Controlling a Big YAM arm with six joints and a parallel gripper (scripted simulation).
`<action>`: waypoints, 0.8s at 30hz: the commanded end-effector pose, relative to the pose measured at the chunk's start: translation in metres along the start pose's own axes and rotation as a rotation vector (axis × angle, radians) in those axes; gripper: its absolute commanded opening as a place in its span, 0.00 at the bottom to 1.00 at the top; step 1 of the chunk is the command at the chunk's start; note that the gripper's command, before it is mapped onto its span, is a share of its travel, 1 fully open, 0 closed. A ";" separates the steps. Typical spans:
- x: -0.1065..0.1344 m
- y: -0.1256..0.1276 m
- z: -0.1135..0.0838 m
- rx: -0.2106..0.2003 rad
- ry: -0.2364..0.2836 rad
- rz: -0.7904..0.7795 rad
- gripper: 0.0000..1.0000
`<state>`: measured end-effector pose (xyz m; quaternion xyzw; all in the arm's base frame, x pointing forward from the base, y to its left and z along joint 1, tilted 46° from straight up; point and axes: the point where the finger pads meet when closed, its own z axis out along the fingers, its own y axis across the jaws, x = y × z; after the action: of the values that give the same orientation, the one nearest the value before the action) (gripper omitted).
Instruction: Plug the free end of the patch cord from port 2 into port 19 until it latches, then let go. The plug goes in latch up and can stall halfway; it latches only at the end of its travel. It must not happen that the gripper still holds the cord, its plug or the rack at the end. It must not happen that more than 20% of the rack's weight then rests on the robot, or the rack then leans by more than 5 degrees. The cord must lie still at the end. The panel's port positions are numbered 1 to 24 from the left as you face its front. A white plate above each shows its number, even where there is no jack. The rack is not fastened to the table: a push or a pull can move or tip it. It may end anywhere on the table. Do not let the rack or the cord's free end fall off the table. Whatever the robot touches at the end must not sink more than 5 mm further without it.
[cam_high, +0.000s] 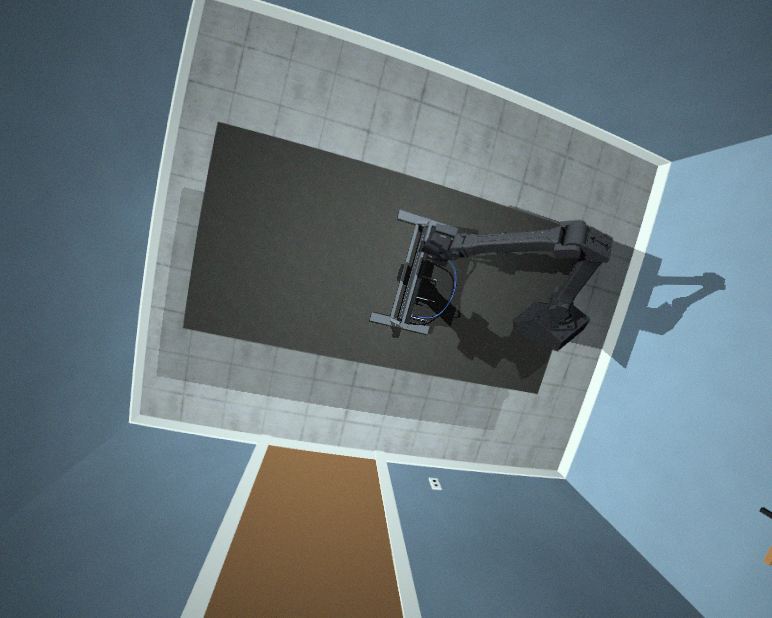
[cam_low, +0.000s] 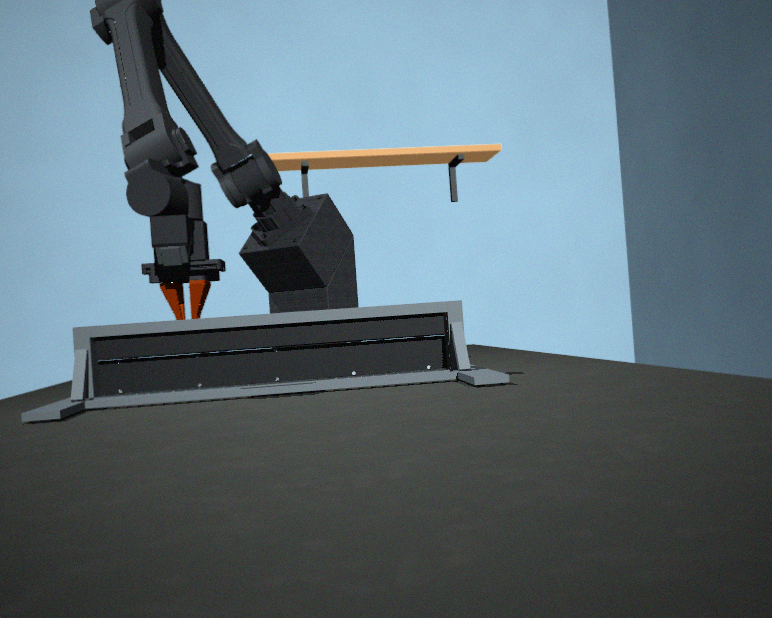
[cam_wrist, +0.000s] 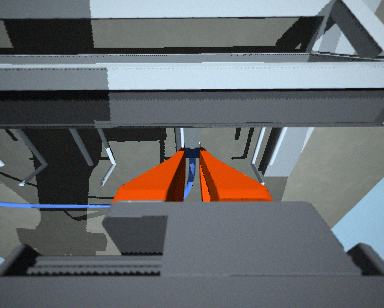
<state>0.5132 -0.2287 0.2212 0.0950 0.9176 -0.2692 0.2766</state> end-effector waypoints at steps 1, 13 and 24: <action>-0.026 -0.010 -0.029 0.006 -0.068 0.016 0.00; -0.028 -0.013 -0.029 0.009 -0.071 0.023 0.00; -0.031 -0.014 -0.030 0.011 -0.071 0.029 0.00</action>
<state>0.5140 -0.2289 0.2233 0.0952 0.9173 -0.2694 0.2773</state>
